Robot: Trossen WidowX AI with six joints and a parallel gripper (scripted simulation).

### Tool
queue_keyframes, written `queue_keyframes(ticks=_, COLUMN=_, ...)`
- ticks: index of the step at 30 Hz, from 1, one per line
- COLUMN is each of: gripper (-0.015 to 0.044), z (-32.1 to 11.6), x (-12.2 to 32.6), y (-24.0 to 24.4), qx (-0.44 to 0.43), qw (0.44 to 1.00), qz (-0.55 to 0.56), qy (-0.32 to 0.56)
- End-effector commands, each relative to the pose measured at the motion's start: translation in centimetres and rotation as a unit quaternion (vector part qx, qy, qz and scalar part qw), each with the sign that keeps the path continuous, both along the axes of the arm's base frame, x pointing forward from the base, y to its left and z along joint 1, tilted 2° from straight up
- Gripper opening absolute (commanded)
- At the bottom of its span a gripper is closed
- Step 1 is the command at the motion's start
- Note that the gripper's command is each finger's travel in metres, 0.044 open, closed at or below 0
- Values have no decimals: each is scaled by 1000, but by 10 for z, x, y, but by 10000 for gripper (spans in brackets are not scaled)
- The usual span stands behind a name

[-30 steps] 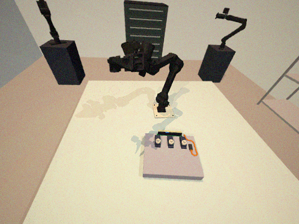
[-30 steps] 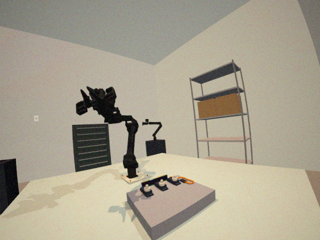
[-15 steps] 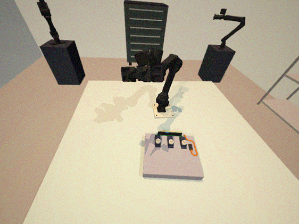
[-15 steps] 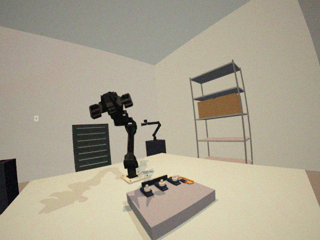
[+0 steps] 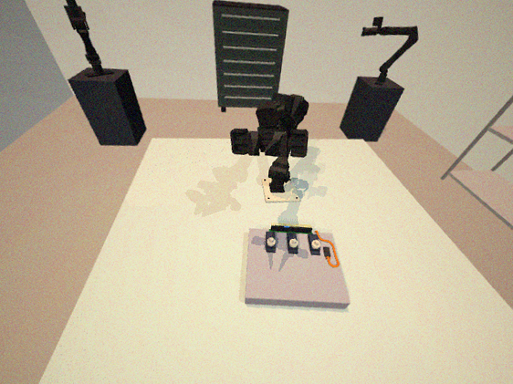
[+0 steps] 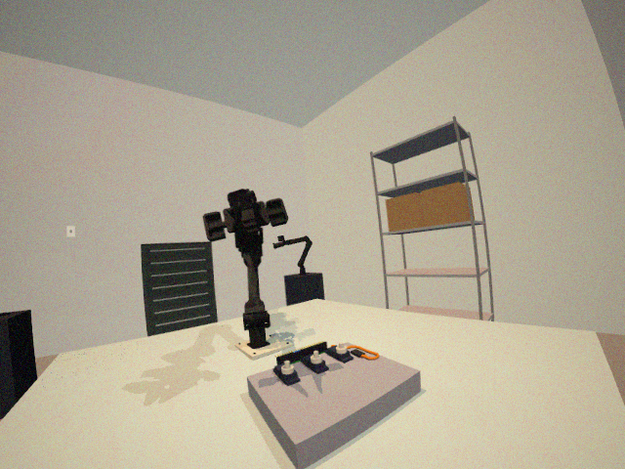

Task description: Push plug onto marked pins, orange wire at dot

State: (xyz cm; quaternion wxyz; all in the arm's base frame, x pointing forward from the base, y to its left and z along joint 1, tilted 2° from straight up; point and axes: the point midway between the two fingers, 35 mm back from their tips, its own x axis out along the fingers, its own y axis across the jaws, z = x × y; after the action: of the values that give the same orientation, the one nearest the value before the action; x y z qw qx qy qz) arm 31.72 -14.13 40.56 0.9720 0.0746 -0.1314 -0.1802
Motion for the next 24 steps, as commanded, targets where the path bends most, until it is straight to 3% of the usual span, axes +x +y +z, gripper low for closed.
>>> queue_keyframes(ticks=1, gripper=115, z=-7, x=1, y=19, qx=-9, qw=1000, qz=20, qy=11)
queue_keyframes(ticks=24, gripper=115, z=-63, x=1, y=122, qx=-66, qw=983, qz=151, qy=85)
